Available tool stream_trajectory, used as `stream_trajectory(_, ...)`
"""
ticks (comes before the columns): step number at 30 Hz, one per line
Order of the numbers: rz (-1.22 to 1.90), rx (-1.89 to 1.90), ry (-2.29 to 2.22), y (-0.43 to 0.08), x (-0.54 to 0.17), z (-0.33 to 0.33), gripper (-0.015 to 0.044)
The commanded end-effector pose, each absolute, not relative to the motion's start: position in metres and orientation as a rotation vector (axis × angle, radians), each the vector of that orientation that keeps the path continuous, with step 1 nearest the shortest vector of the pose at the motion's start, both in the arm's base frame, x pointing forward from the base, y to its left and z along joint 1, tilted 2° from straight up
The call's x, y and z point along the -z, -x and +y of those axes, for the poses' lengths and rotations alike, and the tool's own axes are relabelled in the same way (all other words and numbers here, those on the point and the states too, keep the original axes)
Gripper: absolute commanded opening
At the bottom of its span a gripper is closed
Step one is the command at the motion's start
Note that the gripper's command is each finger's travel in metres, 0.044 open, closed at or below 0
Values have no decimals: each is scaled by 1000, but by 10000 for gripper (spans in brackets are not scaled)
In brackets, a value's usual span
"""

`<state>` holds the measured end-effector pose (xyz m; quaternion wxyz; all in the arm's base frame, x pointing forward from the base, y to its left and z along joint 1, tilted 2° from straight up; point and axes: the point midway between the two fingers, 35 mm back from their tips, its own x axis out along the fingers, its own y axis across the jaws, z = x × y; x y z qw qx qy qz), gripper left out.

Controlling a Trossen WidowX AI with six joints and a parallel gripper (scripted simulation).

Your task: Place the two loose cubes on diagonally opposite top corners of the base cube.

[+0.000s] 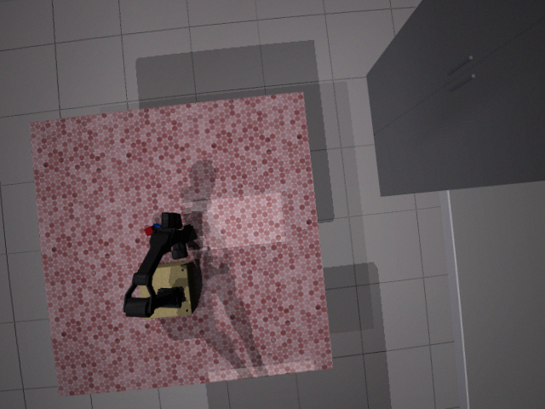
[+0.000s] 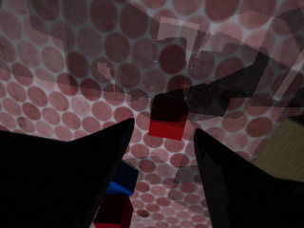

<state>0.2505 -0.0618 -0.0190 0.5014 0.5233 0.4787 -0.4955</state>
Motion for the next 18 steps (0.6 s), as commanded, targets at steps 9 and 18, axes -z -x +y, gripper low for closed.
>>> stream_trajectory(9,1162,1200,-1259,-249,39,-61,265)
stream_trajectory(18,1162,1200,-1259,-249,44,-61,160)
